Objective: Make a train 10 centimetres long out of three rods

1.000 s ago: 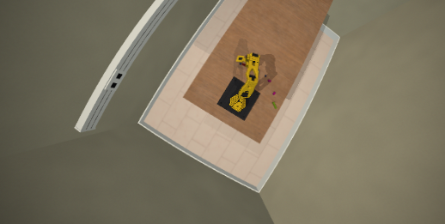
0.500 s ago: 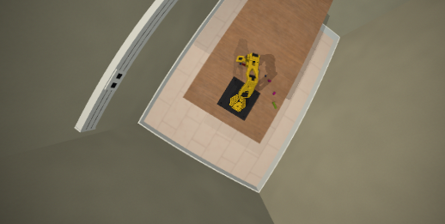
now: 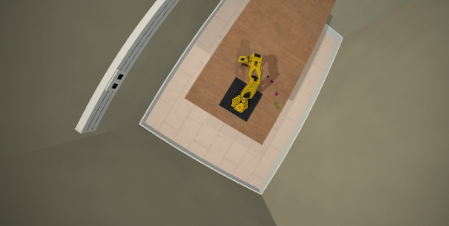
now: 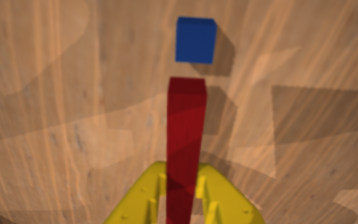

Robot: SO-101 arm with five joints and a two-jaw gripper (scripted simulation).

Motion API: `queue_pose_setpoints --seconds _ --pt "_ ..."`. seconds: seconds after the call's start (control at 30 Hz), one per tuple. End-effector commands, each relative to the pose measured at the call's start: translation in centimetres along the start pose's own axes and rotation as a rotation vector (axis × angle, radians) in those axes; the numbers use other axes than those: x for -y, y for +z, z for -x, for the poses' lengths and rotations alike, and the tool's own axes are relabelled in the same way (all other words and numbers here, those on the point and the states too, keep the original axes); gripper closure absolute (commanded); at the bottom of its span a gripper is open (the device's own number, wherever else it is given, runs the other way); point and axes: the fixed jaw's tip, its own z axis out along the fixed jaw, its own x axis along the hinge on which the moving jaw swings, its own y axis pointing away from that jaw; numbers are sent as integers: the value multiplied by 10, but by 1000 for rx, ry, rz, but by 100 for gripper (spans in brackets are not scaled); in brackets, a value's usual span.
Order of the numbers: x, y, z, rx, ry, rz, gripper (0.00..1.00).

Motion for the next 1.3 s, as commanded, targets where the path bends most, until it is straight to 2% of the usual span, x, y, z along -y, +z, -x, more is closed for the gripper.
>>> queue_pose_setpoints --seconds 0.0,1.1,1.13,1.27 --pt "-1 4 -1 0 -1 14 100" --pt "-1 4 -1 0 0 14 100" --pt "2 1 1 1 3 1 100" --pt "2 1 1 1 3 1 100"
